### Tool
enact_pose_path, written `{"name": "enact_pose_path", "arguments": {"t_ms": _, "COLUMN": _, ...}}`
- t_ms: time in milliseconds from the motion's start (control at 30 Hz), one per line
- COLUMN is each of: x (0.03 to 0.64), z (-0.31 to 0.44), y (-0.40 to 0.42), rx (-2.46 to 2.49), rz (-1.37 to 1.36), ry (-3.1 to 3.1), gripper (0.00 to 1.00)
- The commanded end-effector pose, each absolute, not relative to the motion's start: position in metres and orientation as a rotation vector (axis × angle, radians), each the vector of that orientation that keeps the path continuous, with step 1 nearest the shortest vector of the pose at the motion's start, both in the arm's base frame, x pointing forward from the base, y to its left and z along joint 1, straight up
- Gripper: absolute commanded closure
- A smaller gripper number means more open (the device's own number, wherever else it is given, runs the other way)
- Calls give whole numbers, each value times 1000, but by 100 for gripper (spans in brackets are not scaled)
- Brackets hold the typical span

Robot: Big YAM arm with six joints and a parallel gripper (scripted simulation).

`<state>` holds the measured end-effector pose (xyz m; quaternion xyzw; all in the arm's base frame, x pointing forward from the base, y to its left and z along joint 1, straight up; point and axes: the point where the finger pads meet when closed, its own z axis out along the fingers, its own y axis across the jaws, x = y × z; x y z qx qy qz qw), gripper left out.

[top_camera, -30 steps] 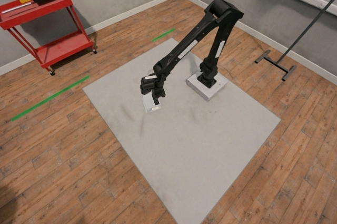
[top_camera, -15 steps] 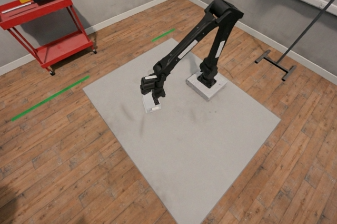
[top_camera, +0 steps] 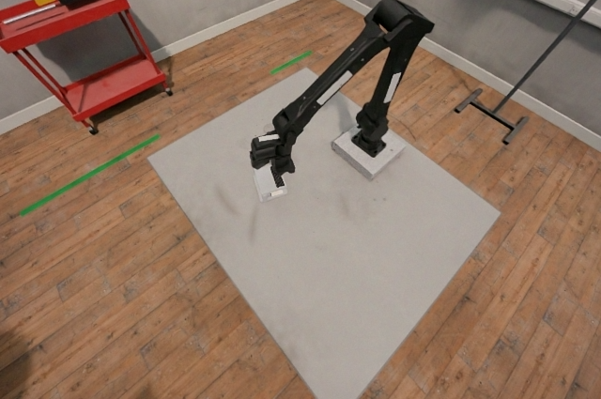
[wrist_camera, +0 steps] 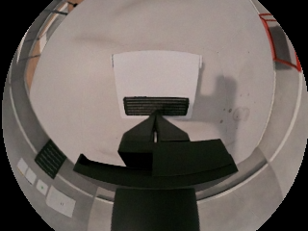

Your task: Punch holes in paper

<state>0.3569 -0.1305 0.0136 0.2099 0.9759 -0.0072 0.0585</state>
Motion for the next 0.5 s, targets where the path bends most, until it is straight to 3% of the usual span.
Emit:
{"name": "enact_pose_path", "arguments": {"t_ms": 0, "x": 329, "z": -22, "y": -126, "rx": 673, "rz": 0, "ry": 3084, "gripper": 100}}
{"name": "enact_pose_path", "arguments": {"t_ms": 467, "x": 344, "z": 2, "y": -129, "rx": 673, "rz": 0, "ry": 3080, "gripper": 100}}
